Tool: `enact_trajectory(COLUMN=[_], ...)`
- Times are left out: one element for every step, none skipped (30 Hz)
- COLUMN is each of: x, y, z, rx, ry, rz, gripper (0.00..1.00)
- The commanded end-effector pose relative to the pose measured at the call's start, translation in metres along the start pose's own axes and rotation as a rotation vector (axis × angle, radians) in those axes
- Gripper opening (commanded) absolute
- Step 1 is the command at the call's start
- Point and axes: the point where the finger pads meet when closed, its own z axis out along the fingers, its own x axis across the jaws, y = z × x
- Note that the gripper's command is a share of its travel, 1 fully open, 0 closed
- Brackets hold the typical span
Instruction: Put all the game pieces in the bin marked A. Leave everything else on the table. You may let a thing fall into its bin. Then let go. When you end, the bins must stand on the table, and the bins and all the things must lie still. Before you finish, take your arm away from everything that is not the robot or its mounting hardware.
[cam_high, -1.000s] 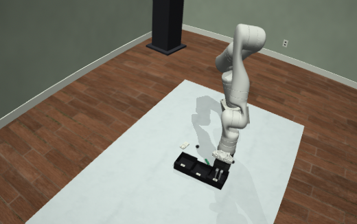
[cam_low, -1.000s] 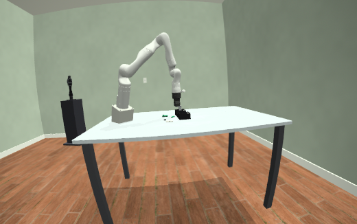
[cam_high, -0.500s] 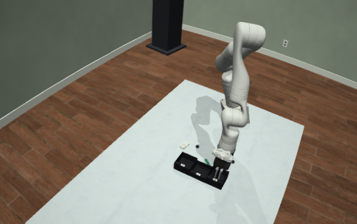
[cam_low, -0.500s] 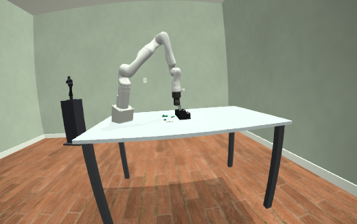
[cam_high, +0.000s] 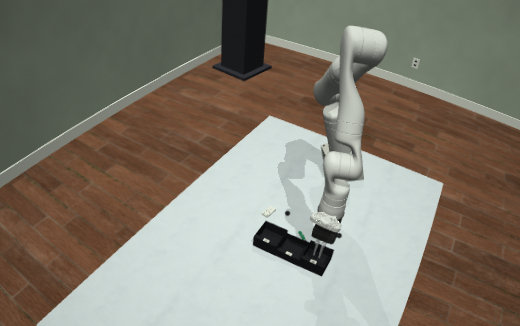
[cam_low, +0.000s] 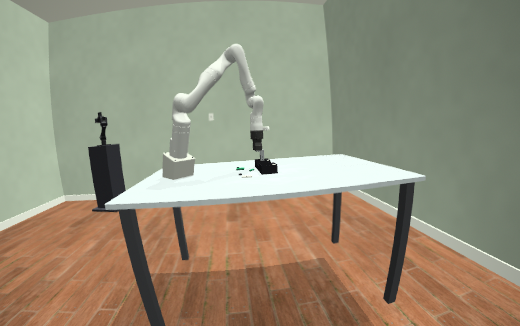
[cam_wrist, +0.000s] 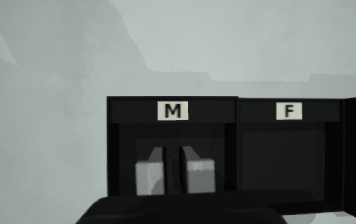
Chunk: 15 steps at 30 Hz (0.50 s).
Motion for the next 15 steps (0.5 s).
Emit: enact_trajectory(x=[-0.002, -0.002, -0.002, -0.002, -0.002, -0.002, -0.002, -0.002, -0.002, -0.002, -0.002, -0.002, -0.002, -0.002, -0.002], y=[-0.002, -0.002, -0.002, -0.002, -0.002, -0.002, -0.002, -0.002, -0.002, -0.002, -0.002, -0.002, -0.002, -0.002, -0.002], z=[-0.009, -0.013, -0.017, -0.021, -0.025, -0.029, -0.033, -0.035, -0.035, -0.035, -0.035, -0.035, -0.035, -0.035, -0.035], rx=[0.006, 0.006, 0.006, 0.006, 0.006, 0.006, 0.006, 0.006, 0.006, 0.006, 0.006, 0.006, 0.006, 0.006, 0.006], ry=[-0.005, -0.005, -0.005, -0.005, -0.005, -0.005, -0.005, -0.005, -0.005, -0.005, -0.005, -0.005, -0.005, -0.005, -0.005], rz=[-0.002, -0.002, -0.002, -0.002, -0.002, -0.002, -0.002, -0.002, -0.002, -0.002, -0.002, -0.002, -0.002, -0.002, -0.002], gripper=[0.31, 0.31, 0.31, 0.31, 0.31, 0.31, 0.31, 0.31, 0.31, 0.31, 0.31, 0.31, 0.31, 0.31, 0.31])
